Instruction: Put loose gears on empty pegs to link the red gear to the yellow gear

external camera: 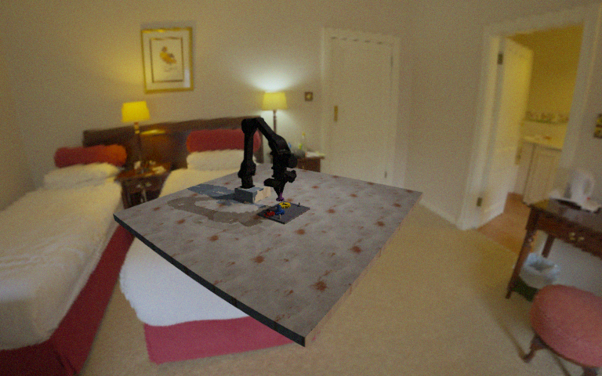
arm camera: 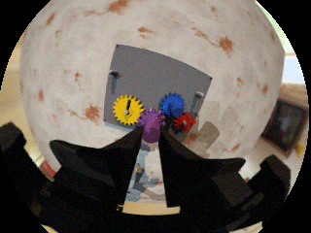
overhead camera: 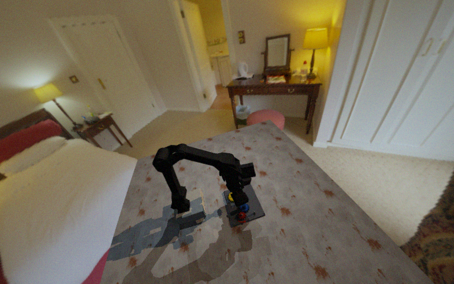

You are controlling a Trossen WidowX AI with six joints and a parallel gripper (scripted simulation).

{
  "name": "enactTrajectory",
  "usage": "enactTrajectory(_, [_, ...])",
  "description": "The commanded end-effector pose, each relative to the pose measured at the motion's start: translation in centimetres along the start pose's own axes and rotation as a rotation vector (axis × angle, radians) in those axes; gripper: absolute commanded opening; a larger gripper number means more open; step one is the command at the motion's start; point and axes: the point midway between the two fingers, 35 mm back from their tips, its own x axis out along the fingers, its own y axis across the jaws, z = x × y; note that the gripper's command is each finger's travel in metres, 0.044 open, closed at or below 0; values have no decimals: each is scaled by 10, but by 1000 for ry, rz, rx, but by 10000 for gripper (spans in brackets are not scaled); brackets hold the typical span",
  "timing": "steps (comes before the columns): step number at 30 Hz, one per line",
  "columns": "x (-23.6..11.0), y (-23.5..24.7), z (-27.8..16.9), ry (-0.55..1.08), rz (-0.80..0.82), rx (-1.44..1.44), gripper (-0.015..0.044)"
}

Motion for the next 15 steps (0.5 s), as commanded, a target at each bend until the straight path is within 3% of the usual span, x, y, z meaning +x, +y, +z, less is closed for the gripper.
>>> enactTrajectory(1, [0, -1, 0, 0, -3, 73, 0])
enactTrajectory(15, [-1, -1, 0, 0, -3, 481, 0])
